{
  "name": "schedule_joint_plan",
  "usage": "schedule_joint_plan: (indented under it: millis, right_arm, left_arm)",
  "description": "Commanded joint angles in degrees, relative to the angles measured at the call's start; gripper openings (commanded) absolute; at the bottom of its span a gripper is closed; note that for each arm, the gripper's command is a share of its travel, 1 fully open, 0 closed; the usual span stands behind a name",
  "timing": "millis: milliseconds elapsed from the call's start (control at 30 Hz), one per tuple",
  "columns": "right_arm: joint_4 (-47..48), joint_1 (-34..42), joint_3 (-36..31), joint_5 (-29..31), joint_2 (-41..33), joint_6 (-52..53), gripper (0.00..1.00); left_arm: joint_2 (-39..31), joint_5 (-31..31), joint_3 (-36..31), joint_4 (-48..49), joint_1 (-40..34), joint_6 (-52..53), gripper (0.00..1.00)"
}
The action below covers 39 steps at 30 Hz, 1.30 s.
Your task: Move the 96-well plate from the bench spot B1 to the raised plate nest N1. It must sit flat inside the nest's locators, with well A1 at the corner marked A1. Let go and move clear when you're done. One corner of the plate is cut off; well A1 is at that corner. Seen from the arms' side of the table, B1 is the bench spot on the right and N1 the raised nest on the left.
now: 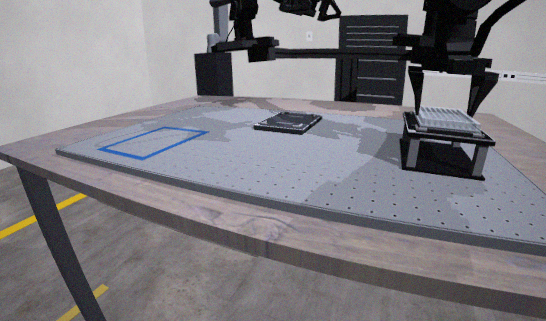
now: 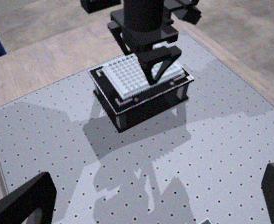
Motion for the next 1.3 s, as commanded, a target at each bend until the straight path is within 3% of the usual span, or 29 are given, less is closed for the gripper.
schedule_joint_plan:
  millis: [0, 767, 1267]
  right_arm:
    - [1.5, 0.3, -0.1, 0.1, -1.3, 0.0, 1.0]
    - [1.5, 0.3, -0.1, 0.1, -1.3, 0.0, 1.0]
    - [1.5, 0.3, -0.1, 0.1, -1.3, 0.0, 1.0]
  left_arm:
    - [-1.4, 0.0, 0.7, -1.5, -0.1, -0.1, 0.79]
    - [-4.5, 0.3, -1.2, -3.0, -0.6, -0.6, 0.79]
    - [-1.4, 0.0, -4.2, 6.0, -0.3, 0.5, 0.79]
